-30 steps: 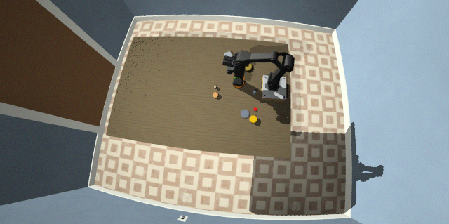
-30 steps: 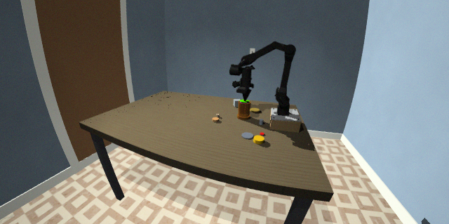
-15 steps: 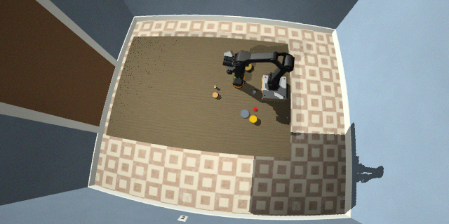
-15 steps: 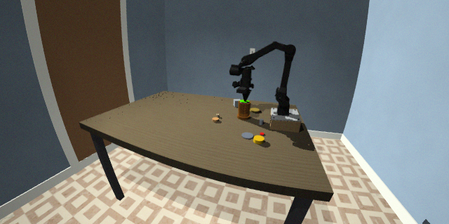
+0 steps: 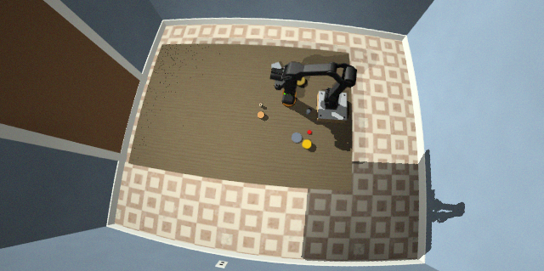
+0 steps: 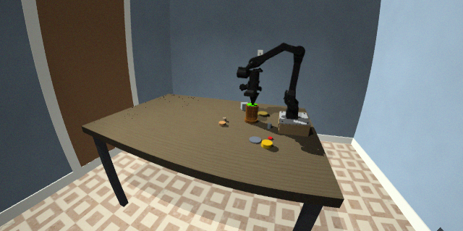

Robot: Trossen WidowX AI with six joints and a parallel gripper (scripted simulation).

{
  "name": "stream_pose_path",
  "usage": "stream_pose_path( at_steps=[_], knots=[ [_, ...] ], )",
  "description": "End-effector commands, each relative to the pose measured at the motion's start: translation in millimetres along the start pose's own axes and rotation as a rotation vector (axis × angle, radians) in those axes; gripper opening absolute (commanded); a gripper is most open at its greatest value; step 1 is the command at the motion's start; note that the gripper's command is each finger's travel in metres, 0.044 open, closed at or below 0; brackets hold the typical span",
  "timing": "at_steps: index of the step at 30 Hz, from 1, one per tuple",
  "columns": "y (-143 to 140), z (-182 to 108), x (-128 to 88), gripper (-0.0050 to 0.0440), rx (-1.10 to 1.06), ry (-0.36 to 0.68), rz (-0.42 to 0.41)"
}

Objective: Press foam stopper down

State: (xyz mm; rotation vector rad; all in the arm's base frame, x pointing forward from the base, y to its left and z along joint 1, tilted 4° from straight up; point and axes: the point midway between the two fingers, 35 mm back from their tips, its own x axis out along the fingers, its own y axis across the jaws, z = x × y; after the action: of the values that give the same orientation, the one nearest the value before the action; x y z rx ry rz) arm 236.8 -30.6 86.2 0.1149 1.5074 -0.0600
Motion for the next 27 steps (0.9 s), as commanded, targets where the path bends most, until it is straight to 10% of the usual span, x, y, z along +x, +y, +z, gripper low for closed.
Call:
stream_pose_path(
  at_steps=[1,27],
  knots=[
    [0.5,1.2,-3.2,0.0,0.002,-0.015,0.001],
    [0.5,0.7,-0.3,0.0,0.002,-0.015,0.001]
  ],
)
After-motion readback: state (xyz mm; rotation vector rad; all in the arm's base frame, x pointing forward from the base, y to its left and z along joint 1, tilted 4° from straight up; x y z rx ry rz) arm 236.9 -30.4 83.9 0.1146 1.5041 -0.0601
